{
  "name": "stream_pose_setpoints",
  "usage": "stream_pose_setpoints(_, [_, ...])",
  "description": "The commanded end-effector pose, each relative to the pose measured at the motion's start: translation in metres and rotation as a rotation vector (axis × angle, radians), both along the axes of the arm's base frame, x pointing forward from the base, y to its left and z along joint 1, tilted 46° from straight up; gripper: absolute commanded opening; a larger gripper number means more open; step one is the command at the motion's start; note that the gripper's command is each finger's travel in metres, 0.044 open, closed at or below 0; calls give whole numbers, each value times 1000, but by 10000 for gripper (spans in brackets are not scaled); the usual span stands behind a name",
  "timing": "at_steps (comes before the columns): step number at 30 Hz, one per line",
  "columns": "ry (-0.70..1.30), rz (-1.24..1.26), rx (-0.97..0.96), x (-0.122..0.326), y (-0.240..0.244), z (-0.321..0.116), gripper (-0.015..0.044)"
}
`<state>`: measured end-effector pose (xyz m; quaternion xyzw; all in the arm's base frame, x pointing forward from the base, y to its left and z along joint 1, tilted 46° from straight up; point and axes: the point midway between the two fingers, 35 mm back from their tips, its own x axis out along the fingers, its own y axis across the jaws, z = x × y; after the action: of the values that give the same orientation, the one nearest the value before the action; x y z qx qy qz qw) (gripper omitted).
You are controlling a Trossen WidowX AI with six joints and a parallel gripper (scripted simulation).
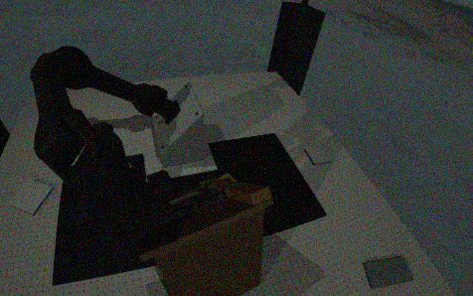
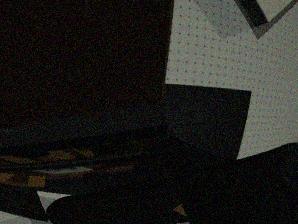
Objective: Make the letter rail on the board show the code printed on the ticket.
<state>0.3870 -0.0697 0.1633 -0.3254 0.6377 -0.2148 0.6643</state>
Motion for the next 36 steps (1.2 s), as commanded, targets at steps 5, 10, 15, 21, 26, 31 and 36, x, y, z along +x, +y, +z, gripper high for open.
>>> stream_pose_setpoints(5, [-2,-2,-3,-2,2,-3,0])
stream_pose_setpoints(10, [-2,-2,-3,-3,3,-4,0])
stream_pose_setpoints(15, [-2,-2,-3,-3,4,-6,0])
stream_pose_setpoints(21, [-2,-2,-3,-4,5,-8,0])
stream_pose_setpoints(26, [-2,-2,-3,-4,6,-9,0])
stream_pose_setpoints(31, [-2,-2,-2,-4,7,-11,0])
stream_pose_setpoints(36, [-2,-2,-2,-4,8,-12,0])
